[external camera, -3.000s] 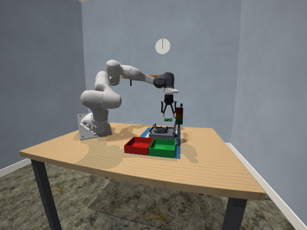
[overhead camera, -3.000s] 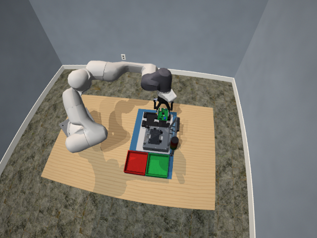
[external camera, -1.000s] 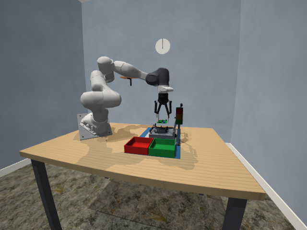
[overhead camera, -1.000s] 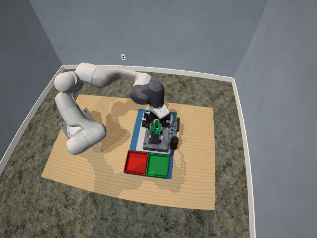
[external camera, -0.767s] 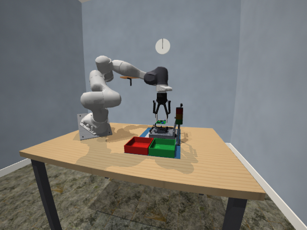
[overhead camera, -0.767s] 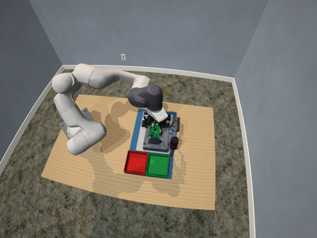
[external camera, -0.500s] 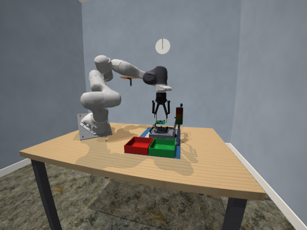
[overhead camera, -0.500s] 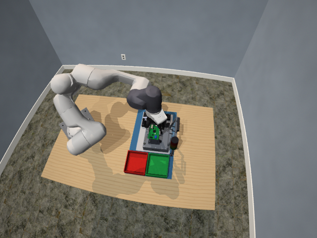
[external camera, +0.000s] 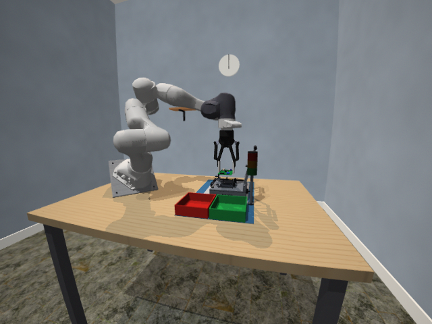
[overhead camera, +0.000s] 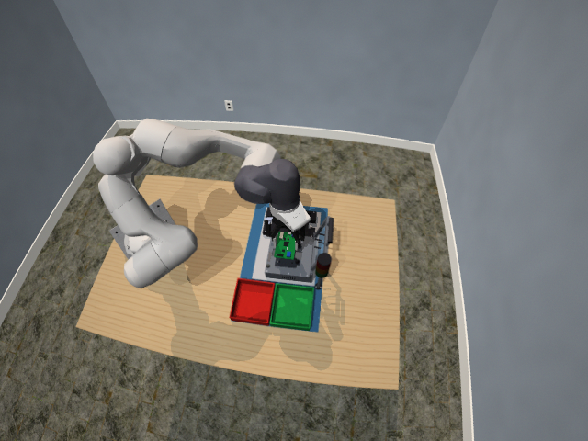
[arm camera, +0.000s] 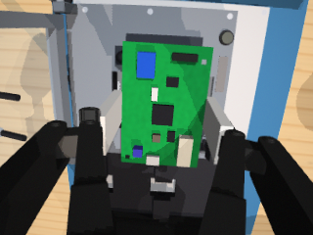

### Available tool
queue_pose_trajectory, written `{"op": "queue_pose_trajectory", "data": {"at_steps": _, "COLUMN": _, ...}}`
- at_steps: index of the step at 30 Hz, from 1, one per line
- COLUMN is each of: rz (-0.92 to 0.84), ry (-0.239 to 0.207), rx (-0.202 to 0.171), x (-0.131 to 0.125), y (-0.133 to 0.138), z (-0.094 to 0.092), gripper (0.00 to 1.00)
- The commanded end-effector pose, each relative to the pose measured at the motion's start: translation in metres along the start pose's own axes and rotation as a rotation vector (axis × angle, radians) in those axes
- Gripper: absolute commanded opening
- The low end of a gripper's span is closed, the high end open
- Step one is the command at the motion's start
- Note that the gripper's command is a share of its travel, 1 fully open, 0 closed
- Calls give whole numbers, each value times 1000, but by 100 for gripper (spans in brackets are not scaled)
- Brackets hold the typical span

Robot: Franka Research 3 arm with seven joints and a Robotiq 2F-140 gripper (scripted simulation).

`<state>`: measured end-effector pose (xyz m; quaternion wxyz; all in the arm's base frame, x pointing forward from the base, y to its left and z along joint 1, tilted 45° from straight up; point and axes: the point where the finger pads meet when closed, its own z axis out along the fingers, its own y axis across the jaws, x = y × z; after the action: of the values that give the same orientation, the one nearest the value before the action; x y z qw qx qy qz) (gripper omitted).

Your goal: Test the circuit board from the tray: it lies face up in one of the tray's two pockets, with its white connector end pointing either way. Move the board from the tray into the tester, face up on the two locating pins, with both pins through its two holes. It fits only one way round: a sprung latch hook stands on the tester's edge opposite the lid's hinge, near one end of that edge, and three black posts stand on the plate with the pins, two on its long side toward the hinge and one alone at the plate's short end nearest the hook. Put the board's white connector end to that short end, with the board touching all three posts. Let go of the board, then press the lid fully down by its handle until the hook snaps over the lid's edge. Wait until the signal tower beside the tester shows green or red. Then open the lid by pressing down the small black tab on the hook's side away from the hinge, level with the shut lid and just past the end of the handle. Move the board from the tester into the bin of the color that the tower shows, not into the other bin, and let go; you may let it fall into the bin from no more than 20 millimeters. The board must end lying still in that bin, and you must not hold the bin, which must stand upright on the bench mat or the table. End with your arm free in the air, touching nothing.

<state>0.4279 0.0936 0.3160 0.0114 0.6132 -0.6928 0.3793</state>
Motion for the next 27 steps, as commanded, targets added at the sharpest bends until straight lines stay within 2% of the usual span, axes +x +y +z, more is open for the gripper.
{"op": "queue_pose_trajectory", "data": {"at_steps": 1, "rz": -11, "ry": 1, "rx": 4, "x": 1, "y": -1, "z": -1, "gripper": 46}}
{"op": "queue_pose_trajectory", "data": {"at_steps": 27, "rz": -24, "ry": 1, "rx": 4, "x": 1, "y": -1, "z": -1, "gripper": 46}}
